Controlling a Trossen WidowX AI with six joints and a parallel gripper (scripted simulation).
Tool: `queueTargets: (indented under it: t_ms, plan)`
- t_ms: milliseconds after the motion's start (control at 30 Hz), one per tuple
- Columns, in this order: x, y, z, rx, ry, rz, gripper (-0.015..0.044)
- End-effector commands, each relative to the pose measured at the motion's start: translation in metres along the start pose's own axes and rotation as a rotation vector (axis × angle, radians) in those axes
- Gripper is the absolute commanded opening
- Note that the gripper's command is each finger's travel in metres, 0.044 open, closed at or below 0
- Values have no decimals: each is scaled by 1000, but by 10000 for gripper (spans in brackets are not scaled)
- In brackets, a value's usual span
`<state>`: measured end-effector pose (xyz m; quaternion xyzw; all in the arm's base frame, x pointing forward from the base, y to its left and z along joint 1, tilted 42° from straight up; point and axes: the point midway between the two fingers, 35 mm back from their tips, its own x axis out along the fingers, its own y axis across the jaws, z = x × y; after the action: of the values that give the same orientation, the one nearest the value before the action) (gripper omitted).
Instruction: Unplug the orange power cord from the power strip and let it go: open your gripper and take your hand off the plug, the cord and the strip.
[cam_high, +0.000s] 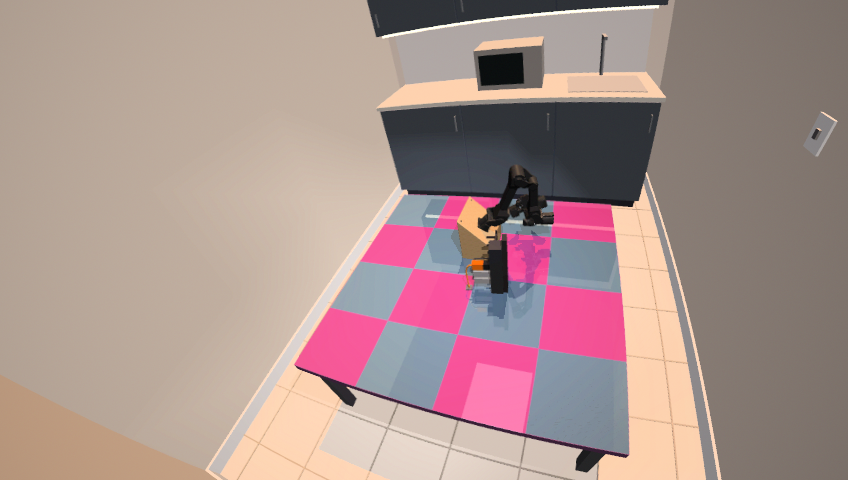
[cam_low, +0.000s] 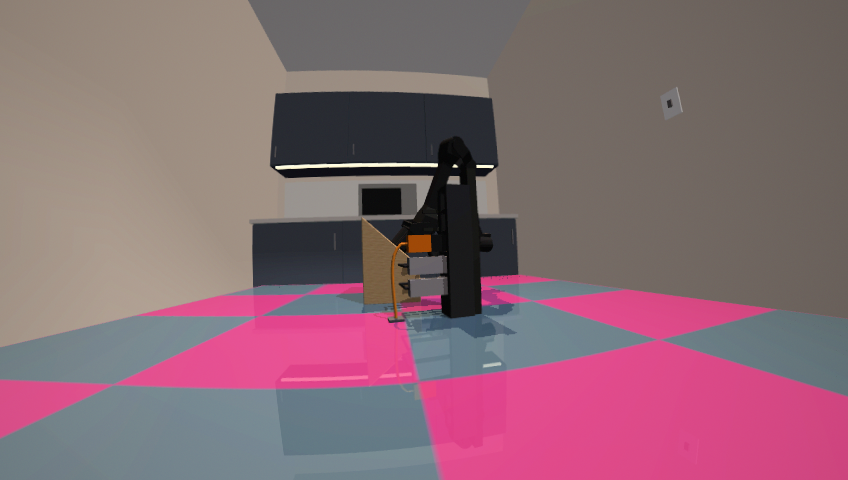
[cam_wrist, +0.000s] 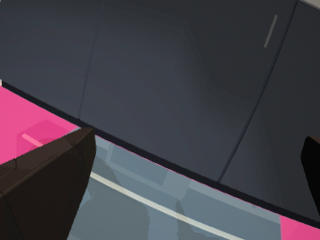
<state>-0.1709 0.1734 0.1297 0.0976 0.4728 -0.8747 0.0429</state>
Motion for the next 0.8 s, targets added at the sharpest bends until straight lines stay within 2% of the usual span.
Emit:
queueTargets:
  t_ms: [0,267,767]
  plan:
    - [0,0,-1,3,2,-1,374]
    - [-29,-17,-36,192,173,-65,164]
    - [-147,-37,-112,742,587,-367,160]
